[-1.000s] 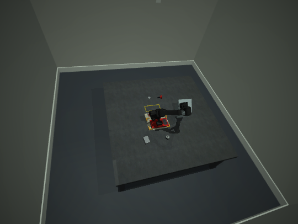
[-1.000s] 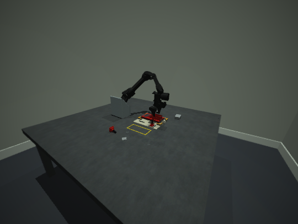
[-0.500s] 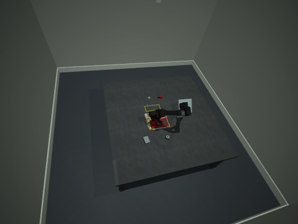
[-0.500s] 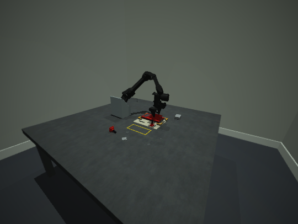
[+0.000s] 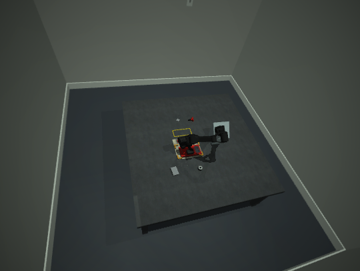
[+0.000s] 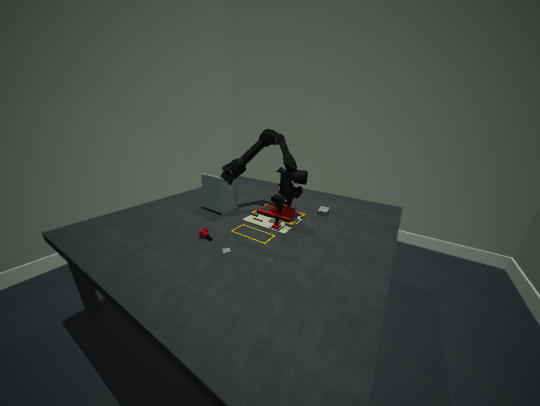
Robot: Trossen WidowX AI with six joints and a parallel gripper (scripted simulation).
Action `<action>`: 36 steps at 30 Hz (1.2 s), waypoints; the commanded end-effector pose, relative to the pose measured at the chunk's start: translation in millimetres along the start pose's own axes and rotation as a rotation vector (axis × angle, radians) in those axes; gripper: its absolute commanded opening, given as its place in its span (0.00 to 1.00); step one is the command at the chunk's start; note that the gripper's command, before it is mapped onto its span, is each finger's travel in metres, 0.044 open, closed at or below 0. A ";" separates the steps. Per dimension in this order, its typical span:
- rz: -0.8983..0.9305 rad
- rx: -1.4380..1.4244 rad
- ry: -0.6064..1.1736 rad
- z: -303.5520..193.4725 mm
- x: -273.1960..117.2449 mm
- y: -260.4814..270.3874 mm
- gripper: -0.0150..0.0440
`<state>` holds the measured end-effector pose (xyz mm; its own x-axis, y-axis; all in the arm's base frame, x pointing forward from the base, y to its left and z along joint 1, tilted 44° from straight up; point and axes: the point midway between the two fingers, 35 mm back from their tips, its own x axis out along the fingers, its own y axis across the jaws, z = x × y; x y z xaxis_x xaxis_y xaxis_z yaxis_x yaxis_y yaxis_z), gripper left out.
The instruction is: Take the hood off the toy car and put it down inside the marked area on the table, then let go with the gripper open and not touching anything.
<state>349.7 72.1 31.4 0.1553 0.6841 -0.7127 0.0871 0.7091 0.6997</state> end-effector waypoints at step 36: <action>0.001 0.000 0.000 0.2 -3.0 0.0 0.25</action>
<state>349.3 71.1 31.9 0.1551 0.6850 -0.7119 0.0935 0.7072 0.7008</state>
